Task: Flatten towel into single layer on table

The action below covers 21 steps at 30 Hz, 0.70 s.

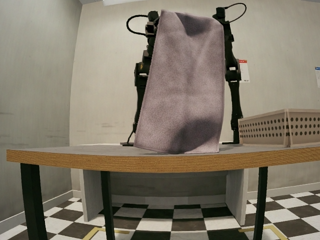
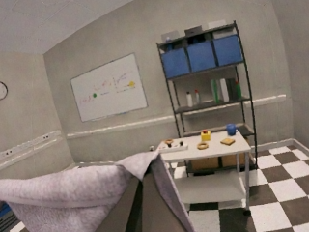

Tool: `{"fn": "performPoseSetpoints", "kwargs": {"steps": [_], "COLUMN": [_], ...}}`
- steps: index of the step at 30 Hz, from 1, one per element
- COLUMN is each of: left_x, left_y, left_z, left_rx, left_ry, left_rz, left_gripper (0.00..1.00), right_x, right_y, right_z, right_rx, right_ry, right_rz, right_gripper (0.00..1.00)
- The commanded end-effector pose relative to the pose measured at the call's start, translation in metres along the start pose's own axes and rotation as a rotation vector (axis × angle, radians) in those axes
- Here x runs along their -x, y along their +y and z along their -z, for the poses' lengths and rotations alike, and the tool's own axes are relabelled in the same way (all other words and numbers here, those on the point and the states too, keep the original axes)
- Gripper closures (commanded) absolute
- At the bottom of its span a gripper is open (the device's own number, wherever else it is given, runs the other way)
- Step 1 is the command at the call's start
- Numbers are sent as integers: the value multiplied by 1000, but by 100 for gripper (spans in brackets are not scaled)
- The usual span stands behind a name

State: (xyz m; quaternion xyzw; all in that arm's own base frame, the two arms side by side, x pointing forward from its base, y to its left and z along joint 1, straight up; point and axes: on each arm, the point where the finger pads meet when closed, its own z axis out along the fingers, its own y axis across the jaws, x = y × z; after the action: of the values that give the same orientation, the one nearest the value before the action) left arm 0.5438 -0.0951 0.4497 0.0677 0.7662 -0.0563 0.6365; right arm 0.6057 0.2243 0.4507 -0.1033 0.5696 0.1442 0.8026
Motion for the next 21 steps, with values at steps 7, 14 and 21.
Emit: {"fn": "performPoseSetpoints", "kwargs": {"steps": [7, 14, 21], "left_x": [24, 24, 11], "left_y": [7, 7, -9], "left_z": [18, 18, 2], "left_rx": [21, 21, -6], "left_ry": [-53, -53, -77], "left_rz": [4, 4, -1], "left_gripper": [100, 100, 100], "right_x": [17, 17, -1], "right_y": [-11, -11, -17], "right_z": [5, 5, -1], "right_rx": [-24, -24, -32], "right_ry": [-22, -22, -22], "right_rz": [3, 3, 6], "right_gripper": [100, 100, 100]}}
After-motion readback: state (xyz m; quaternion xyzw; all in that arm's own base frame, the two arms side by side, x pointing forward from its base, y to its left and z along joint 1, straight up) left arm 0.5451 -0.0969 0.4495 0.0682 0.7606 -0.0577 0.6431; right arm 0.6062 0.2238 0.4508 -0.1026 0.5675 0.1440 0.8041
